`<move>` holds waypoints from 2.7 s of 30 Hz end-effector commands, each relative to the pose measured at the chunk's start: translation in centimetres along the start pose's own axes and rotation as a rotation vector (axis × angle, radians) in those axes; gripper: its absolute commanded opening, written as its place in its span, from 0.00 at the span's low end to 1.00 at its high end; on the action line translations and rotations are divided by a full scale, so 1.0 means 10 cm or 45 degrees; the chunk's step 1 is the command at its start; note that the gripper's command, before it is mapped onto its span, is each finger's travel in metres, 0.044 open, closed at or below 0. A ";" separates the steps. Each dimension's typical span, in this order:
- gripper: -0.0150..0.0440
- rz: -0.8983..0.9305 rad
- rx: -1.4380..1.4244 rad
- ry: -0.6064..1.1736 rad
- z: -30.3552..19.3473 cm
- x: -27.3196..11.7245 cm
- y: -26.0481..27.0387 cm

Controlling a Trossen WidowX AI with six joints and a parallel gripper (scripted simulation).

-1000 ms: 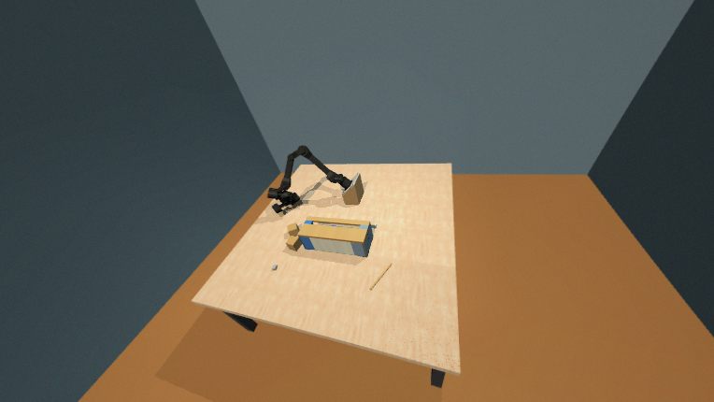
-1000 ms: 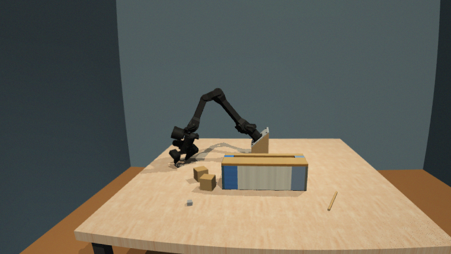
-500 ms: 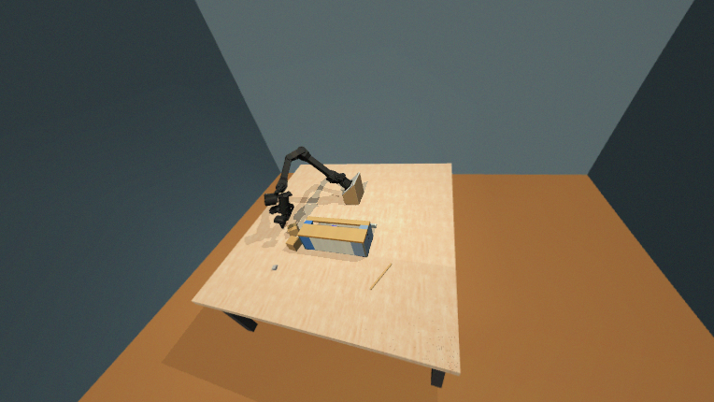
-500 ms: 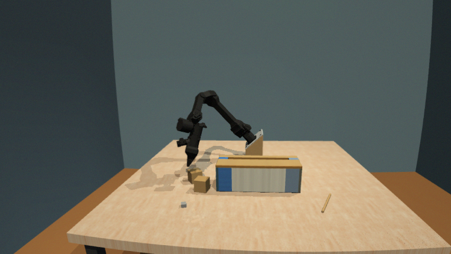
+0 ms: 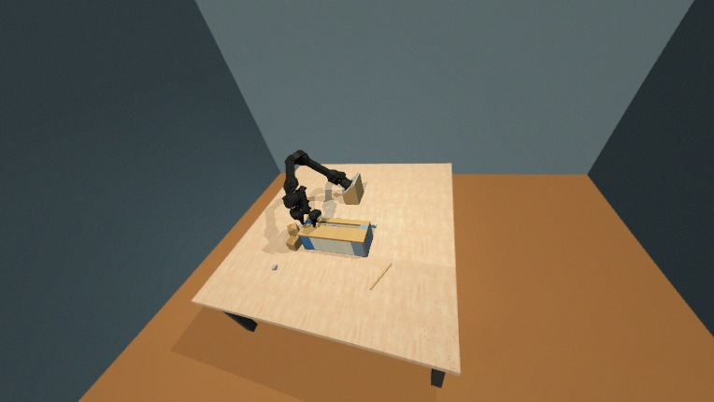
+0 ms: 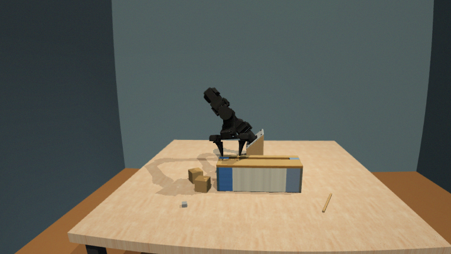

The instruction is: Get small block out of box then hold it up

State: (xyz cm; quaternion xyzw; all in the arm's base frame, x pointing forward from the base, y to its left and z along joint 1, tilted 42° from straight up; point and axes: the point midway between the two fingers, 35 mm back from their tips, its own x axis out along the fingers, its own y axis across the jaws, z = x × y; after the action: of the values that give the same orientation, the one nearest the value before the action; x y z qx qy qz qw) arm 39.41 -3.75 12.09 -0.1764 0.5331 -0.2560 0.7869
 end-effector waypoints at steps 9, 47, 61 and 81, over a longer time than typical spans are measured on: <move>0.93 -0.117 -1.863 0.523 -1.05 -0.16 1.23; 0.93 -0.170 -2.290 0.690 -1.34 0.13 1.38; 0.93 -0.173 -2.289 0.691 -1.38 0.35 1.36; 0.93 -0.173 -2.275 0.679 -1.37 0.47 1.29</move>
State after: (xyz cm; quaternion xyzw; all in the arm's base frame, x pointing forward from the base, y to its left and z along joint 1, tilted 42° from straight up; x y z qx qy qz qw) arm 30.86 4.22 -3.95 -0.6821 0.6834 0.1715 0.1955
